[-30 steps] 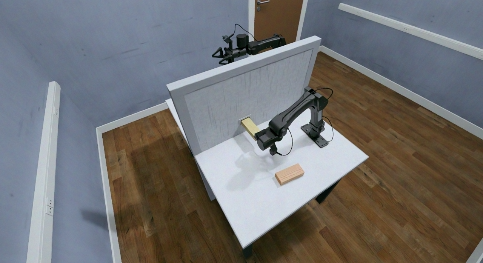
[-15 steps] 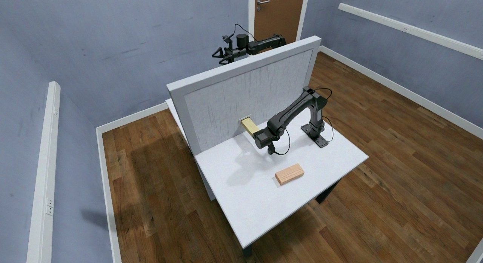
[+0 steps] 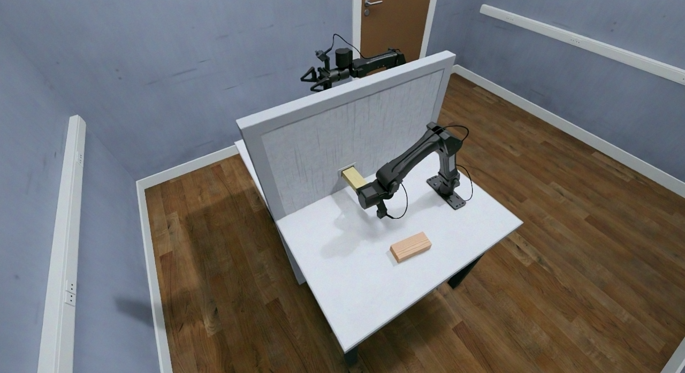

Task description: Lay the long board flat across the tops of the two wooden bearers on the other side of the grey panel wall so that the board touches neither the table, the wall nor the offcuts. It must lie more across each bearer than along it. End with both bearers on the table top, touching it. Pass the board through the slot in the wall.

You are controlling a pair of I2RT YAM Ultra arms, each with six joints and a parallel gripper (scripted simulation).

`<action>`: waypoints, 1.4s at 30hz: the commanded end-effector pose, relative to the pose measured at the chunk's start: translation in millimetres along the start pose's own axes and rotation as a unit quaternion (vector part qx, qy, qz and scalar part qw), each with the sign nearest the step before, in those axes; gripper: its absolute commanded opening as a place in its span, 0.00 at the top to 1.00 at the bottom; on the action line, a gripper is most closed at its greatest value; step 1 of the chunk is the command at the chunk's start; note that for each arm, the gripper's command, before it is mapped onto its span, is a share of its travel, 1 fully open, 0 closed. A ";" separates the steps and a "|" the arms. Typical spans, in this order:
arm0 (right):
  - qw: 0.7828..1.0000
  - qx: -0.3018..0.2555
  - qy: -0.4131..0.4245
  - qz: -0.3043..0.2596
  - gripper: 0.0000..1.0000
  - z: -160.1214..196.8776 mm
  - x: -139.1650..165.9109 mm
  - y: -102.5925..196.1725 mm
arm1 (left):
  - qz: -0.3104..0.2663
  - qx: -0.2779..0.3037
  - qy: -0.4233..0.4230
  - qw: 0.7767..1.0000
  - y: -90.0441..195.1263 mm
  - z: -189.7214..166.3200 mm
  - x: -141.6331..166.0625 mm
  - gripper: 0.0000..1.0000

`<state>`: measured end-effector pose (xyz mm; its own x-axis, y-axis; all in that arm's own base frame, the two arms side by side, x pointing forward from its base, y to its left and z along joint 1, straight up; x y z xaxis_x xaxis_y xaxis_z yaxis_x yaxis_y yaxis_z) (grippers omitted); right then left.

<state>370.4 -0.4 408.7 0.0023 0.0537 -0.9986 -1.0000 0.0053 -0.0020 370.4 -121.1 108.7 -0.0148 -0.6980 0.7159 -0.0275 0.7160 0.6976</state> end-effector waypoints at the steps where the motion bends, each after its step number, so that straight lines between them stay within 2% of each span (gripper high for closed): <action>1: 1.000 -0.008 0.000 0.002 0.00 5.1 -0.7 3.3 | 0.003 0.020 -0.003 1.000 14.5 -9.8 7.2 0.28; 3: 1.000 -0.008 0.000 0.002 0.00 5.1 -0.7 3.3 | 0.003 0.011 0.005 1.000 9.0 -8.4 1.7 0.28; 5: 1.000 -0.008 0.000 0.002 0.00 5.1 -0.7 3.3 | 0.006 0.030 -0.022 0.999 14.8 -13.2 14.3 0.28; 6: 1.000 -0.008 0.000 0.002 0.00 5.1 -0.7 3.3 | 0.005 0.025 -0.018 1.000 15.1 -11.1 15.2 1.00; 21: 1.000 -0.008 0.000 0.002 0.00 5.1 -0.7 3.3 | 0.004 0.024 -0.016 1.000 15.1 -10.4 14.9 1.00; 23: 1.000 -0.008 0.000 0.002 0.00 5.1 -0.7 3.3 | -0.002 0.023 -0.012 1.000 5.3 -7.0 13.8 1.00; 36: 1.000 -0.008 0.000 0.002 0.00 5.1 -0.7 3.3 | 0.009 0.013 -0.010 1.000 -11.7 -2.1 30.9 1.00; 38: 1.000 -0.008 0.000 0.002 0.00 5.1 -0.7 3.3 | 0.011 0.025 -0.023 0.999 -7.4 -10.9 41.1 1.00; 42: 1.000 -0.008 0.000 0.002 0.00 5.1 -0.7 3.3 | 0.011 0.019 -0.024 0.999 -9.9 -6.5 42.5 1.00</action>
<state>370.4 -0.4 408.7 0.0023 0.0537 -0.9986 -1.0000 0.0053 -0.0020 374.0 -149.1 110.4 -0.0170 -0.7009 0.7131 -0.0321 0.7132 0.7003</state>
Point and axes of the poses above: on each arm, the point where the finger pads meet when closed, its own y axis back along the fingers, its own z axis across the jaws, x = y × z, the point moved 1 cm from there along y, back along the fingers, and after that the axes turned 3 degrees about -y, right-handed, at the moved point
